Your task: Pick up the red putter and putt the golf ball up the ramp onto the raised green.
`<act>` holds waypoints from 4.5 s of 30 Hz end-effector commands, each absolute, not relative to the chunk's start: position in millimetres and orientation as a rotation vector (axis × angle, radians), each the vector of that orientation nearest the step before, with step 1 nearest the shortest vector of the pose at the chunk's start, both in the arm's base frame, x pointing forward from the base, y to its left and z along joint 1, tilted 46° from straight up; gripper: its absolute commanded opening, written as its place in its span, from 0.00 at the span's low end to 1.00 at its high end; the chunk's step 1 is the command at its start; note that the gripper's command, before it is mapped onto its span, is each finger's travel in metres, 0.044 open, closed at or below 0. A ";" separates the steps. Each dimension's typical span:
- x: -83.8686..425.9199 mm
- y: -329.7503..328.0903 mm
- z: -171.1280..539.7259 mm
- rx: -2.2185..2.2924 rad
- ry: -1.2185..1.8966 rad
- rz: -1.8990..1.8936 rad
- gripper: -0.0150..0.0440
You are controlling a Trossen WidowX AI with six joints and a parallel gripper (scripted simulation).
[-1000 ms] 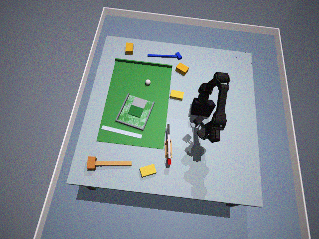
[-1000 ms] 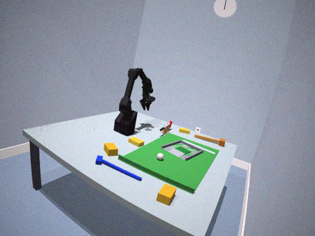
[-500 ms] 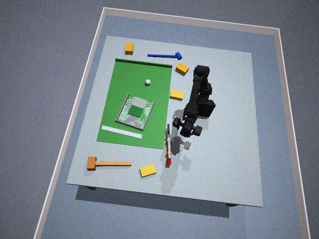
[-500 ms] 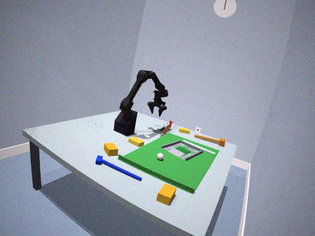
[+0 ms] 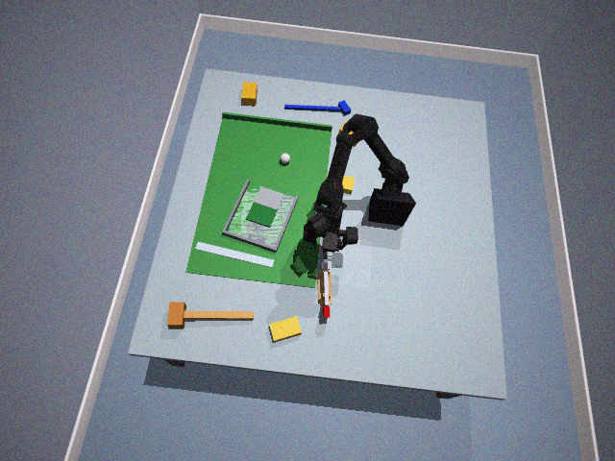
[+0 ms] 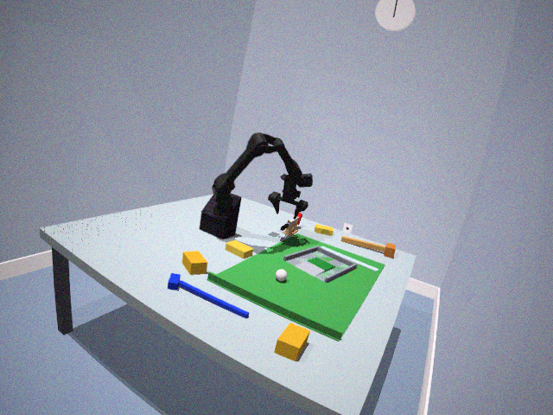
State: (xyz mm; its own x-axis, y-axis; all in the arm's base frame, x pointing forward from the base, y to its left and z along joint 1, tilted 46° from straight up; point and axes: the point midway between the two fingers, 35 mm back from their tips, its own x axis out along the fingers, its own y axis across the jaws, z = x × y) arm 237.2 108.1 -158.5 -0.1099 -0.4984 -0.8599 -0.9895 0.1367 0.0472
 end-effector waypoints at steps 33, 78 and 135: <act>237.6 50.2 -193.2 -1.480 1.689 0.948 1.00; 241.3 48.9 -196.3 -1.473 1.683 0.943 0.25; 277.3 -65.1 62.1 -0.765 1.648 -0.231 0.25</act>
State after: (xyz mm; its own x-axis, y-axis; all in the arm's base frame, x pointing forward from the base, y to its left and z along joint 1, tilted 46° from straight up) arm 285.4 -50.0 45.6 -0.0372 -0.5789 -0.8145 -0.4455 0.7392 -0.5051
